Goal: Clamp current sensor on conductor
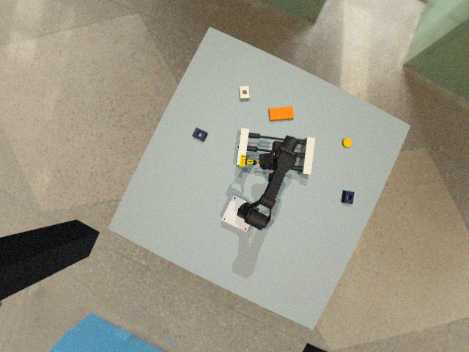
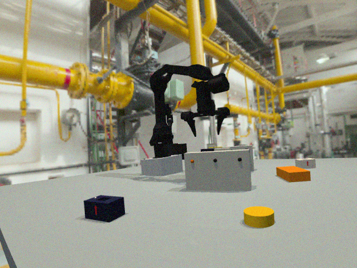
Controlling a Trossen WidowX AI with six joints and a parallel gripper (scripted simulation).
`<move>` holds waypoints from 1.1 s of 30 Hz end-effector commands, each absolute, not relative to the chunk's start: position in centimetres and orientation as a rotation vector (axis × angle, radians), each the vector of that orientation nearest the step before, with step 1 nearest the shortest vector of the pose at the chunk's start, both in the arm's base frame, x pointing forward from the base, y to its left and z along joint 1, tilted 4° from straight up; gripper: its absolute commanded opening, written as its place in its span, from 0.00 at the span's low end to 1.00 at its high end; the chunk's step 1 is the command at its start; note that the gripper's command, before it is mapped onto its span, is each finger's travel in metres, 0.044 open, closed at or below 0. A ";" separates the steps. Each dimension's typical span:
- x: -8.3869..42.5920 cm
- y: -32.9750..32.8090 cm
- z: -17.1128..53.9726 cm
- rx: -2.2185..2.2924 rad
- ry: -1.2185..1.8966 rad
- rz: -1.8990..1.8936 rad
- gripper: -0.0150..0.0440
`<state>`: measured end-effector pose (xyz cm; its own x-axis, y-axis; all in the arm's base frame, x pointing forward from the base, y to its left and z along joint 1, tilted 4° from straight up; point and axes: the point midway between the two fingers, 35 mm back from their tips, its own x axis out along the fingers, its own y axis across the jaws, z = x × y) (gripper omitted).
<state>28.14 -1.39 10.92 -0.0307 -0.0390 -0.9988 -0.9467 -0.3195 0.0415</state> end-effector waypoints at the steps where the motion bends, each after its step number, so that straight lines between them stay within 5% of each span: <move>1: 28.1 -1.3 11.0 -1.446 1.089 1.458 1.00; 10: 27.9 -1.1 10.8 -1.431 1.133 1.424 1.00; 21: 23.7 2.6 8.9 -1.109 1.601 0.665 1.00; 33: 20.9 4.1 8.2 -0.948 1.567 0.079 1.00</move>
